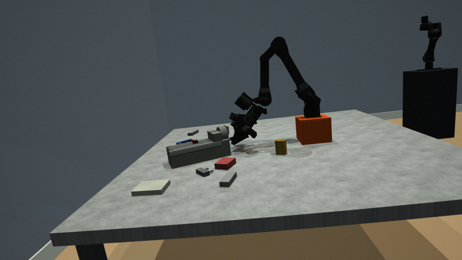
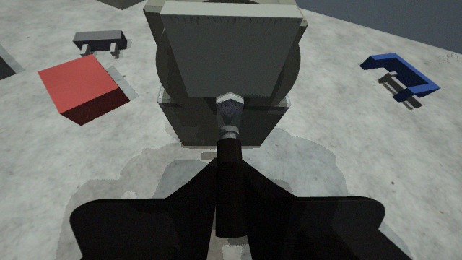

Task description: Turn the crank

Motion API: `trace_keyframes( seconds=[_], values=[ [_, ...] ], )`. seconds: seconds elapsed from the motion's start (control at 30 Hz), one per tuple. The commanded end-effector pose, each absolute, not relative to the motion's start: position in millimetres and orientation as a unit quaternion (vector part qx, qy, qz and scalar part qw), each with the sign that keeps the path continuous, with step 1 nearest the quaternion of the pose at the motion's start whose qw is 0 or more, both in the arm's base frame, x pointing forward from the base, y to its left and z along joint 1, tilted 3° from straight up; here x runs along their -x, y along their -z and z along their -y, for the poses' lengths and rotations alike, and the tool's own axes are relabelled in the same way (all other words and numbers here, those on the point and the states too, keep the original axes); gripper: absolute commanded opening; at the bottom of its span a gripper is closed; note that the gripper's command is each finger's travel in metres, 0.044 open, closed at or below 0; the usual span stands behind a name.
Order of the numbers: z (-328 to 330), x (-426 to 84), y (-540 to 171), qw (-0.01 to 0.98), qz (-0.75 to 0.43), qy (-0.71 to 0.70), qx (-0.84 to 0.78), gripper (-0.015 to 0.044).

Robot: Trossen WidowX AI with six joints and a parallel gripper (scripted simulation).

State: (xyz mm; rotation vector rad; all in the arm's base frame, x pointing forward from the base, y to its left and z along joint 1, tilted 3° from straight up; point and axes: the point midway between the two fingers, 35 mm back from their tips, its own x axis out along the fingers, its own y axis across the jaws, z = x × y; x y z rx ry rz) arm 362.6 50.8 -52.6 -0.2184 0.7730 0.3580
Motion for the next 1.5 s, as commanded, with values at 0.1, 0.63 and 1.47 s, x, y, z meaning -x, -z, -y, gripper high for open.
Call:
trace_keyframes(
  seconds=[0.1,0.63,1.47],
  values=[
    [-60,-358,53,0.902,-0.376,-0.185,0.104,0.0000],
    [-65,-356,51,0.902,-0.376,-0.185,0.104,0.0000],
    [-79,-351,37,0.902,-0.376,-0.186,0.103,0.0000]
  ],
)
